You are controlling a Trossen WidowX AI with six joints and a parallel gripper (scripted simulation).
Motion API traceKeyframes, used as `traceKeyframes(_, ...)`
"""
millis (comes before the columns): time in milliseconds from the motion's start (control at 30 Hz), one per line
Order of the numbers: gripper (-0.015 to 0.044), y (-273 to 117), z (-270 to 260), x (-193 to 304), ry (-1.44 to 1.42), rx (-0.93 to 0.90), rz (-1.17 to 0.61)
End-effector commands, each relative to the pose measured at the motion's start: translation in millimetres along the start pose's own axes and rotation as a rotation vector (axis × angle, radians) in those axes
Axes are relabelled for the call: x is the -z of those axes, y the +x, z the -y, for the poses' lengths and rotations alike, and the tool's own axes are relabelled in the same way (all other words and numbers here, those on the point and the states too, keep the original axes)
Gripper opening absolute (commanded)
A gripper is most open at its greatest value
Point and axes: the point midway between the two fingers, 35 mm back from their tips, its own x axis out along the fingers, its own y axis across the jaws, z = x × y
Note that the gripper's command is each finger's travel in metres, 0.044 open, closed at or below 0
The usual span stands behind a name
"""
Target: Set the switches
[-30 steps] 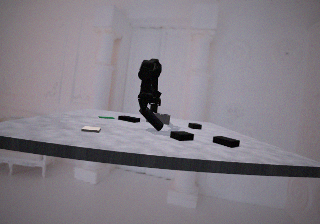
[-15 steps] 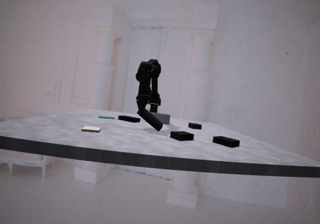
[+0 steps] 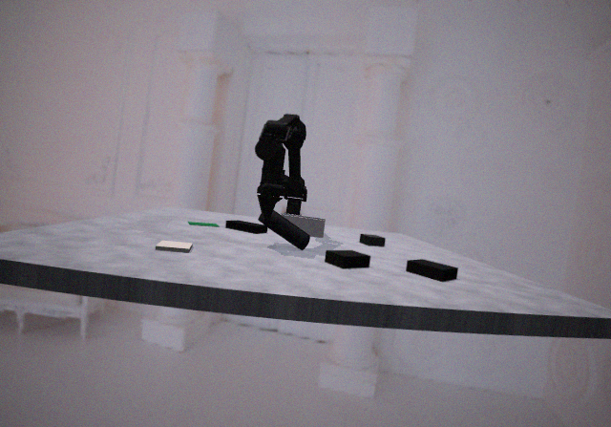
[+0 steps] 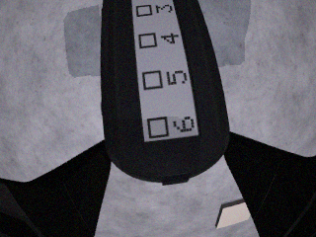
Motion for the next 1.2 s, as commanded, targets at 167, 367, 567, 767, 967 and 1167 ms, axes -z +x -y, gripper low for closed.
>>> traceKeyframes(167,0.0338,12,-2,-4,-0.015,-0.017,0.014)
traceKeyframes(367,0.0338,16,-2,-1,-0.015,-0.017,0.013)
traceKeyframes(567,0.0338,21,-2,1,-0.015,-0.017,0.013)
traceKeyframes(767,0.0338,25,-2,3,-0.015,-0.017,0.013)
traceKeyframes(967,0.0338,29,-2,5,-0.015,-0.017,0.013)
traceKeyframes(1167,0.0338,34,-2,7,-0.015,-0.017,0.013)
